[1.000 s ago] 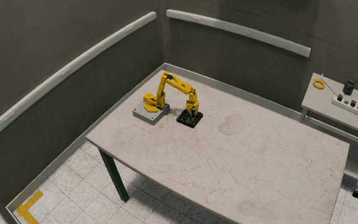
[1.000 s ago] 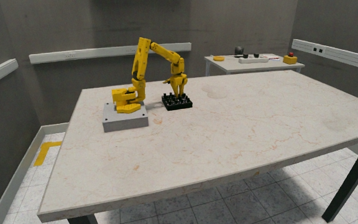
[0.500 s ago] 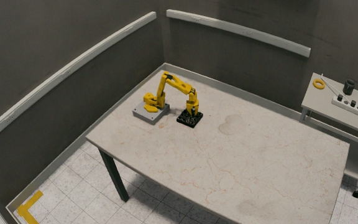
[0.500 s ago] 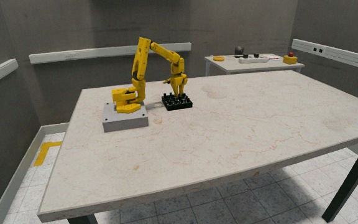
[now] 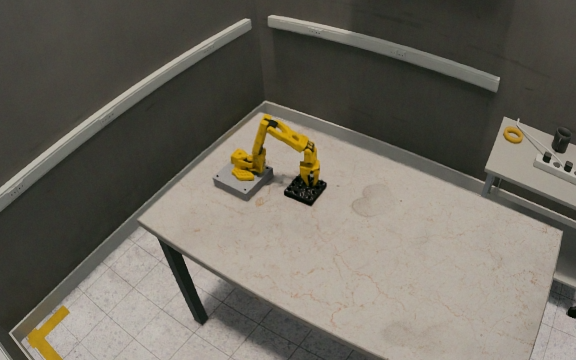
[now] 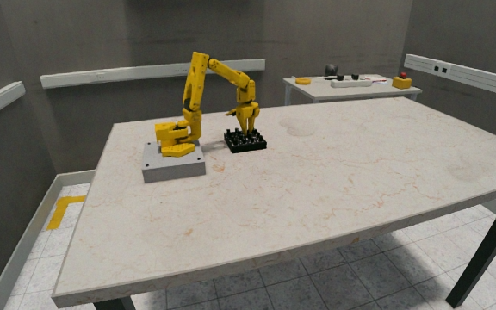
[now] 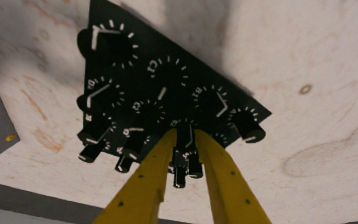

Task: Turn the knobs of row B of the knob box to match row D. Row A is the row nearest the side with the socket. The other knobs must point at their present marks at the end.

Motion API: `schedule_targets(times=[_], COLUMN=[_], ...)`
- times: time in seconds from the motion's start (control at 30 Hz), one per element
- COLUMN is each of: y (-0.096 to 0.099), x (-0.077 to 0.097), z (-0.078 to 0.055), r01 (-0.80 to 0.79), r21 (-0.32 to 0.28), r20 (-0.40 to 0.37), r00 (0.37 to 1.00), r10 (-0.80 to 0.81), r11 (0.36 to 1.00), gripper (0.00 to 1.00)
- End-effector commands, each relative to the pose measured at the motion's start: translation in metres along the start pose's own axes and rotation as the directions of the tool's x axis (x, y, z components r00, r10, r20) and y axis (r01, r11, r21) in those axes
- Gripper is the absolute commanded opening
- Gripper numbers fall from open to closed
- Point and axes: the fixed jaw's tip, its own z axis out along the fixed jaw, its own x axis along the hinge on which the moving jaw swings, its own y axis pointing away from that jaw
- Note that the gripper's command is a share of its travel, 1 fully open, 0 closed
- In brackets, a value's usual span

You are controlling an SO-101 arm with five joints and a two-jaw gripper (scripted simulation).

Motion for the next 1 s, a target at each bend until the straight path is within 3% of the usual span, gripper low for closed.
schedule_targets(times=[0.0,0.97], y=[0.0026,0.0042], x=[-0.0035,-0.0043], z=[0.0028,0.0025], r01=[0.024,0.024], r21=[-0.020,-0.020], r20=[0.007,0.007], r00=[1.000,1.000], r10=[-0.024,-0.024], r11=[0.999,0.999], gripper=[0.01,0.08])
